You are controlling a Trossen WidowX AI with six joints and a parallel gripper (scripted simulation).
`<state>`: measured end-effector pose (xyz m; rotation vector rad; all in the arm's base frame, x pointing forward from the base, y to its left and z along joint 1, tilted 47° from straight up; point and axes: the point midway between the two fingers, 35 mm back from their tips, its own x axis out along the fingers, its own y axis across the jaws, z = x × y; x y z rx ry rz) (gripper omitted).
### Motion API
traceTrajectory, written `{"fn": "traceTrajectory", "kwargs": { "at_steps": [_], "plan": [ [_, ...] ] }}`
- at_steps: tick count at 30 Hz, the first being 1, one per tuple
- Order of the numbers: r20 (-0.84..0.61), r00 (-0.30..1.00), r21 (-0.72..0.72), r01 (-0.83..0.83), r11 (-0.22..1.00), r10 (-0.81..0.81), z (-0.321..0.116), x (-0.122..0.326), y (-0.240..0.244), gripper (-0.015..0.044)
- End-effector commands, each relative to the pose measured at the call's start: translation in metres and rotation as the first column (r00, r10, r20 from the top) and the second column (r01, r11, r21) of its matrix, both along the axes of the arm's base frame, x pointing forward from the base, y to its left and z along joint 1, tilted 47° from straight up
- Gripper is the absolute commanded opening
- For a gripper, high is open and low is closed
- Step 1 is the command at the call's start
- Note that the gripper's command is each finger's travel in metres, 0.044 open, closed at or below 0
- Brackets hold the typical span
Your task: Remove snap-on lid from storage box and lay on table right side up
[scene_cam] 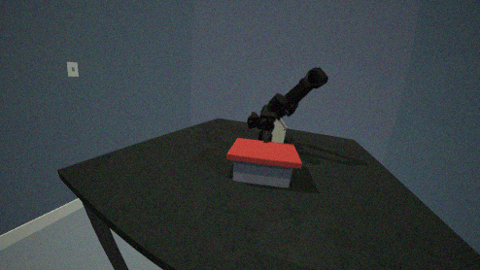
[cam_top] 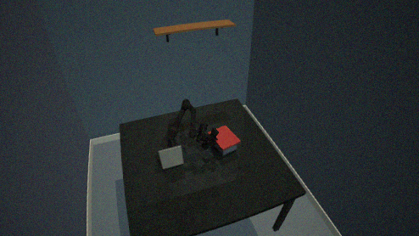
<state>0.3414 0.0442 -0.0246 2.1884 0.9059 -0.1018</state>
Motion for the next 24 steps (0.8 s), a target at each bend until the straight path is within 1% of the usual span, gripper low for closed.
{"fn": "traceTrajectory", "kwargs": {
  "at_steps": [1,24],
  "plan": [
    [-0.001,1.000,0.002,0.001,1.000,-0.001,-0.0001,0.0002,0.0001,0.0000],
    [0.000,1.000,0.000,0.000,1.000,0.000,0.0035,0.0000,-0.0031,0.0000]
  ]
}}
